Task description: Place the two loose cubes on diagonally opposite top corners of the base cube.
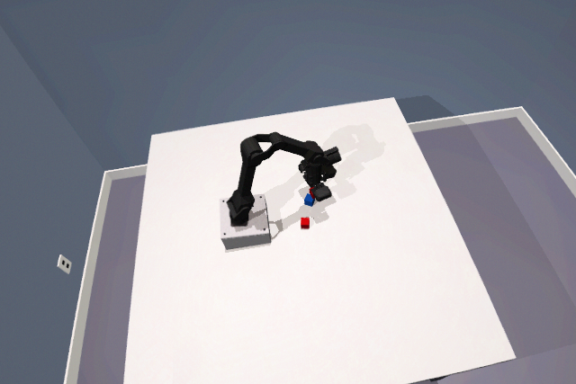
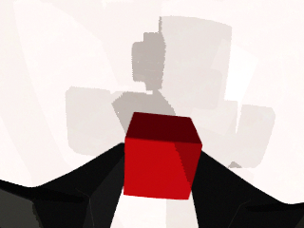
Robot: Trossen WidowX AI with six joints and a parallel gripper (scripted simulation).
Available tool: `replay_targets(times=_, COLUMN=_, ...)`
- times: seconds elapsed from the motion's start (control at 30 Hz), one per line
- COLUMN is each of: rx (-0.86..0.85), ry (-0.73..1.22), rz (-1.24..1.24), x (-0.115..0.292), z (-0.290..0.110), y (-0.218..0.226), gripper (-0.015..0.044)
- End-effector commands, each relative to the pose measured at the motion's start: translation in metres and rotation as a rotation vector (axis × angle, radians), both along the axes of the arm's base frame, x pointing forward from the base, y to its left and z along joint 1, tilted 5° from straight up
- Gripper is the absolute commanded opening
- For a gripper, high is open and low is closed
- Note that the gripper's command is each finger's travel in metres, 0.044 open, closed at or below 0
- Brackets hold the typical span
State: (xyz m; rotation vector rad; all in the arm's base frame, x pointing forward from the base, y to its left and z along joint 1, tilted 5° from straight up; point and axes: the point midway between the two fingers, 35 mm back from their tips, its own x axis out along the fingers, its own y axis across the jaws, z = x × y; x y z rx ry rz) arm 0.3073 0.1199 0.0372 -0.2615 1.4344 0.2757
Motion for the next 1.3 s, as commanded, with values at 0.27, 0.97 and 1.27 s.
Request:
replay_targets(times=0.27, rx=-0.008, ry=0.006, rz=0.003, x=-0.0016, z=-0.0055, y=-0.0012, gripper=0.0105)
replay_targets(times=0.97, rx=-0.008, ry=0.006, rz=0.0, x=-0.0015, z=-0.0069, y=-0.0011, gripper=0.0105)
replay_targets(times=1.27, rx=-0.008, ry=0.006, rz=0.0, x=-0.0015, z=-0.0069, y=-0.0011, gripper=0.0205)
